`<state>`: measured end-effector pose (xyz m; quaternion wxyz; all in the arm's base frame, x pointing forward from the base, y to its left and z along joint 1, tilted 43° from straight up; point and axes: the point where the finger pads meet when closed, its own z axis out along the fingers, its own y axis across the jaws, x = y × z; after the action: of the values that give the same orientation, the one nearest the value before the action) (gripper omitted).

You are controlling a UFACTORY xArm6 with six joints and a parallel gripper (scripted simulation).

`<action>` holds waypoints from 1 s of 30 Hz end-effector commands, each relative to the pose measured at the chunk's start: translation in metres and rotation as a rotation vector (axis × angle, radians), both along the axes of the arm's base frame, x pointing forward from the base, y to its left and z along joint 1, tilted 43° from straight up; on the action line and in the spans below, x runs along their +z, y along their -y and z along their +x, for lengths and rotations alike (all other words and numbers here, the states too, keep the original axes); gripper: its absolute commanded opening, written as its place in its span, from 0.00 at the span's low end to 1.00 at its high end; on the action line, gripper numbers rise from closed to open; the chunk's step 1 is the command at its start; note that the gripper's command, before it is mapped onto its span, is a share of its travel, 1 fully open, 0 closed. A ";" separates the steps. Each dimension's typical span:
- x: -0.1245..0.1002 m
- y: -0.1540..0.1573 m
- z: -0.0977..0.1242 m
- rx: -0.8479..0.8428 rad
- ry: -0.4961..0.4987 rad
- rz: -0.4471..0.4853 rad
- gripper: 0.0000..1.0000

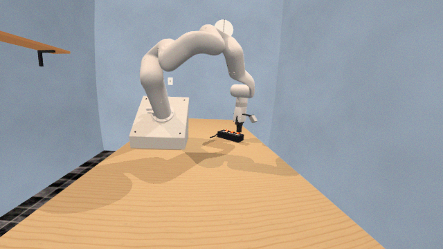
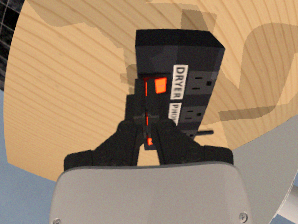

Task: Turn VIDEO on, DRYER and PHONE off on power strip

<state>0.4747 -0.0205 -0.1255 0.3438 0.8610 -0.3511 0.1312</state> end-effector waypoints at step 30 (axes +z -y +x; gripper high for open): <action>-0.001 0.001 0.001 0.002 0.003 0.001 0.00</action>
<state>0.4747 -0.0218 -0.1269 0.3438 0.8610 -0.3511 0.1312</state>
